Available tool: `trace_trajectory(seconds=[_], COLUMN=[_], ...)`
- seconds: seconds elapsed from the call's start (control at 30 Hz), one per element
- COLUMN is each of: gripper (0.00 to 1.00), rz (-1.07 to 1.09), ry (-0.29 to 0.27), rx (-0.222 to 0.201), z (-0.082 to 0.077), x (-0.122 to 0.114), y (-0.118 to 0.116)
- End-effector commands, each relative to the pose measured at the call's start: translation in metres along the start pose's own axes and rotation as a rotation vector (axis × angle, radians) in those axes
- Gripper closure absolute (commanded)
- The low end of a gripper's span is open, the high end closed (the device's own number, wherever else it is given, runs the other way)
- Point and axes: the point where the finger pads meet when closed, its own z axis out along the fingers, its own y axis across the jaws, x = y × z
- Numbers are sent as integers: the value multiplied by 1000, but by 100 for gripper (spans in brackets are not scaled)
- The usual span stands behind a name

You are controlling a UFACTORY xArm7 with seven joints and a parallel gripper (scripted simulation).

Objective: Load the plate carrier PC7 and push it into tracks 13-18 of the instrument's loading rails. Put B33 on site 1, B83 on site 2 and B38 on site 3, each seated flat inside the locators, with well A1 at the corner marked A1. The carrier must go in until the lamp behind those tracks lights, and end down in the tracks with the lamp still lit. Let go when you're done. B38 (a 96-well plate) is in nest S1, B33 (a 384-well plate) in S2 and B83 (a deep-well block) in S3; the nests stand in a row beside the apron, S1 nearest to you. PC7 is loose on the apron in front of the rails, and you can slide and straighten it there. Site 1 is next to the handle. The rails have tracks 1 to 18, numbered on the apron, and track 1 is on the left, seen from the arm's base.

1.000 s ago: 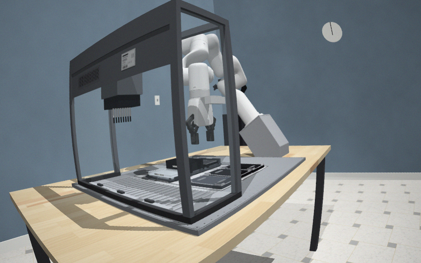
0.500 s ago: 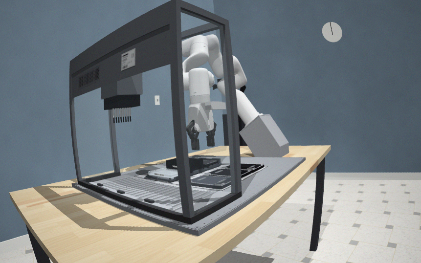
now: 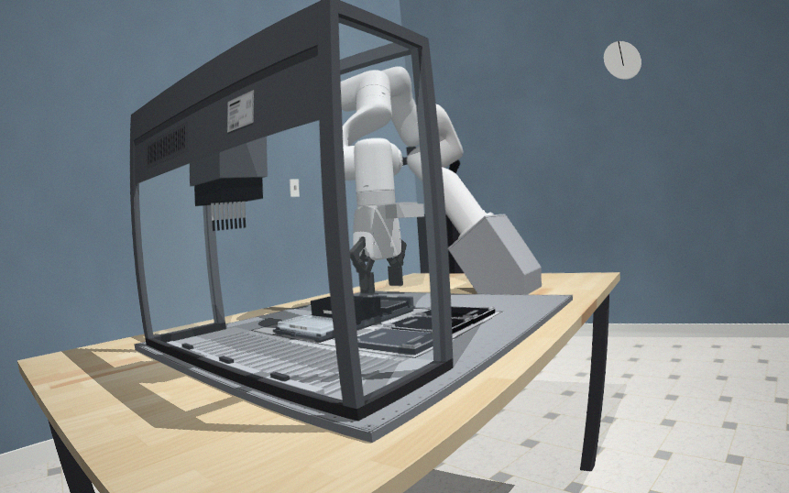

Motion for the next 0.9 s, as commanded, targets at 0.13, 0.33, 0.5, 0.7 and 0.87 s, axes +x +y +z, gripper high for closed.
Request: trace_trajectory(seconds=[0.13,0.33,0.5,0.7,0.87], gripper=[0,0,0,0,0], rz=[0,0,0,0,0], ry=[2,2,2,2,2], rx=[-4,-4,-4,-4,-4], z=[7,17,25,32,40], x=[1,1,1,1,1], y=[2,2,2,2,2])
